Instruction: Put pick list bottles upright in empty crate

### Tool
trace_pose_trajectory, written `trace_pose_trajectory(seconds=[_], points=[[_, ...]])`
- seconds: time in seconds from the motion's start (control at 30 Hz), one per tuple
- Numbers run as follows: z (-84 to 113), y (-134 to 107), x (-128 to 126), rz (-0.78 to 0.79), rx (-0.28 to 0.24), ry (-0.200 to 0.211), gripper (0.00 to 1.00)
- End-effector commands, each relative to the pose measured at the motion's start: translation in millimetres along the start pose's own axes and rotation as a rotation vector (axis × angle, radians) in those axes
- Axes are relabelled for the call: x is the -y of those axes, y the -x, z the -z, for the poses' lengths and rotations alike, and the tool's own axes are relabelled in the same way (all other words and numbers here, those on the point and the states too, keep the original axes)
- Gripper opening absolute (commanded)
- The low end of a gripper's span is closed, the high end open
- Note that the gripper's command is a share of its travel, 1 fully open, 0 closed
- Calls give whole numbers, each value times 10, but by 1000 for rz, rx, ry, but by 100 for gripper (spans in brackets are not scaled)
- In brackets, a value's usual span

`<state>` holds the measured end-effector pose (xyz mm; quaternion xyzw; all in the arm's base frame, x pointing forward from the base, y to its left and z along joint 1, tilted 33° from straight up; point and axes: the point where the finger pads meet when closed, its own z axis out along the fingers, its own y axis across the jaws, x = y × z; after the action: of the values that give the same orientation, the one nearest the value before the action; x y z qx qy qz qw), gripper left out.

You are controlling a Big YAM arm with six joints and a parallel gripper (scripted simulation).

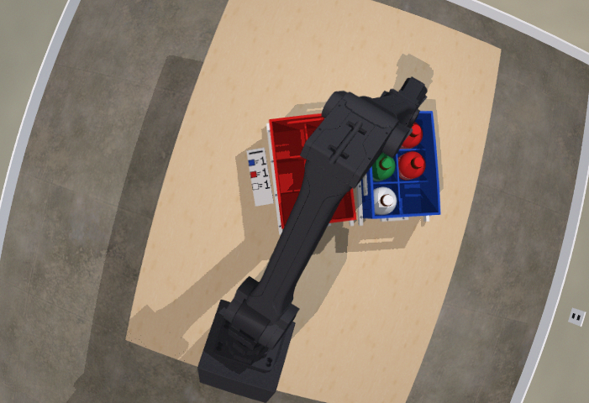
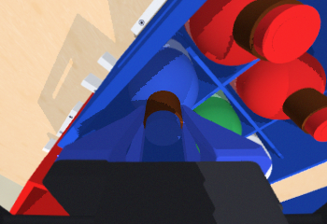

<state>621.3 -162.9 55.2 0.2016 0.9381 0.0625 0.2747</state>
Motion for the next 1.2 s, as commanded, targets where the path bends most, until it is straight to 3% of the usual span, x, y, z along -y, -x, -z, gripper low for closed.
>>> trace_pose_trajectory(seconds=[0.0, 0.27, 0.33, 1.17], points=[[193, 184, -88, 0, 42, 9, 0], [191, 172, -91, 0, 39, 9, 0], [202, 79, -43, -4, 19, 4, 0], [599, 90, 36, 1, 24, -2, 0]])
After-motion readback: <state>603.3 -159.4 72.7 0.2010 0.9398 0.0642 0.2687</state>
